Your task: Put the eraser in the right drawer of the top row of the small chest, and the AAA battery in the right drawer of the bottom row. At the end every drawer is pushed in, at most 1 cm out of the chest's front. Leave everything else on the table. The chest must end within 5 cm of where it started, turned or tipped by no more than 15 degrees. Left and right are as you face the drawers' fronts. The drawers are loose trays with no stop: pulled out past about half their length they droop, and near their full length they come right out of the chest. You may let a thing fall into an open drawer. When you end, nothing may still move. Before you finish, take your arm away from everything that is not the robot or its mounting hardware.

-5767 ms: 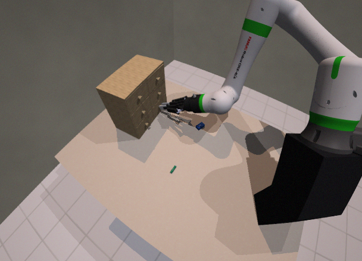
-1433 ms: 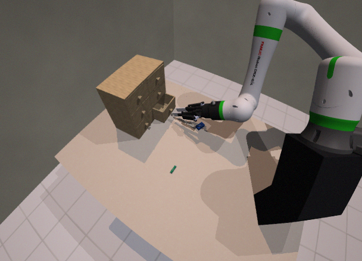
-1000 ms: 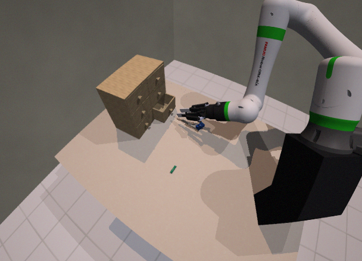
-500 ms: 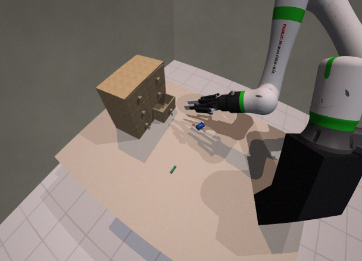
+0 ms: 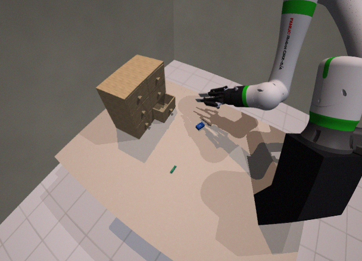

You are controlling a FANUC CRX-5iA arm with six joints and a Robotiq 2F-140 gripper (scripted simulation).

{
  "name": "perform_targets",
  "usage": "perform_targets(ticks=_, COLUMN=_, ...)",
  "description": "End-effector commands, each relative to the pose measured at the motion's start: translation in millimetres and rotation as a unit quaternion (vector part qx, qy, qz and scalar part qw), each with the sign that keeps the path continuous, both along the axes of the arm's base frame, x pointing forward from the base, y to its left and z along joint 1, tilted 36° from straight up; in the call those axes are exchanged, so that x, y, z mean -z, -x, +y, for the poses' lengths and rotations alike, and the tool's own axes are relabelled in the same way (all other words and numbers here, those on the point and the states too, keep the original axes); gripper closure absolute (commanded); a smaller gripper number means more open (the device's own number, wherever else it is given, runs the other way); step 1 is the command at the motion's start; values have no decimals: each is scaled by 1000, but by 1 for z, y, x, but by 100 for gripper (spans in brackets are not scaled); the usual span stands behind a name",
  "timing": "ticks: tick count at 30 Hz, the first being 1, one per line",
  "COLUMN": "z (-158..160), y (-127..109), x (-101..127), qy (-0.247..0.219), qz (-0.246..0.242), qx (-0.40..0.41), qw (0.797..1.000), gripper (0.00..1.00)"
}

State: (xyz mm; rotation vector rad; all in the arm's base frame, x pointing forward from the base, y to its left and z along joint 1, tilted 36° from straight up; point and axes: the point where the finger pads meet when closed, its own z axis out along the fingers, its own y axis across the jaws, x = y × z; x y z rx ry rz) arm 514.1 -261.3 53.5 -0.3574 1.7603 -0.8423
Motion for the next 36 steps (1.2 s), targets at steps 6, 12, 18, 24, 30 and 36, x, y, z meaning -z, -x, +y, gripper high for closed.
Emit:
perform_targets(ticks=6, z=-74, y=53, x=-31, qy=100, qz=25, qx=135, qw=985, gripper=80)
perform_targets(ticks=12, z=-114, y=110, x=-41, qy=144, qz=78, qx=243, qw=956, gripper=80)
perform_targets(ticks=18, z=-127, y=170, x=-33, qy=147, qz=155, qx=337, qw=917, gripper=80)
perform_targets(ticks=24, z=-94, y=218, x=-2, qy=96, qz=253, qx=388, qw=881, gripper=80)
perform_targets(ticks=30, z=-79, y=221, x=6, qy=75, qz=280, qx=388, qw=875, gripper=80)
perform_targets(ticks=36, z=-79, y=221, x=6, qy=73, qz=279, qx=383, qw=878, gripper=80)
